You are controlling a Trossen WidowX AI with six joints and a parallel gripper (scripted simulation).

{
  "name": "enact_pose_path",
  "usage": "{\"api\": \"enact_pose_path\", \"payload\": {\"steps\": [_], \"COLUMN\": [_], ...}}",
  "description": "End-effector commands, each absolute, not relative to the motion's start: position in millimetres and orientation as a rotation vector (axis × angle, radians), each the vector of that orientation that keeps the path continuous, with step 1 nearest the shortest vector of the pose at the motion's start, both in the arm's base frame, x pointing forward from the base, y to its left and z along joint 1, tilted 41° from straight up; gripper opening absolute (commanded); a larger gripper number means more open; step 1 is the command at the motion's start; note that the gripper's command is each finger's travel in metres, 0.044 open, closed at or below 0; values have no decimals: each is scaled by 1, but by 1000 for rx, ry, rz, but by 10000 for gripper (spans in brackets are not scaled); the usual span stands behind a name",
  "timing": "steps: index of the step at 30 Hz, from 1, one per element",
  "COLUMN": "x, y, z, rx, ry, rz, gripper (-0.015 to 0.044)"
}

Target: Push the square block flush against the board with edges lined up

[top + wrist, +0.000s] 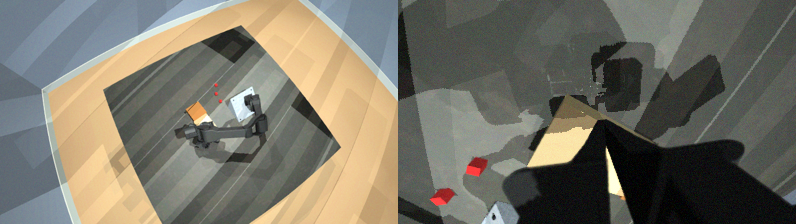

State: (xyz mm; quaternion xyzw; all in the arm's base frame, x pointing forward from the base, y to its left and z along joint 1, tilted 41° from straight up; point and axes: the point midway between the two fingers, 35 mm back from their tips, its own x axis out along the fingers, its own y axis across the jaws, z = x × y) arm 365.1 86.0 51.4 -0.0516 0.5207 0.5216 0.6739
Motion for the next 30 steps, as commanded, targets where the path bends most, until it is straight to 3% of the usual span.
{"api": "enact_pose_path", "payload": {"steps": [1, 15, 20, 30], "x": [376, 393, 389, 386], "y": [74, 54, 88, 89], "z": [42, 21, -18, -20], "rx": [-4, 218, 220, 220], "ry": [1258, 1403, 1402, 1402], "rz": [1078, 898, 899, 899], "gripper": [0, 0, 0, 0]}}
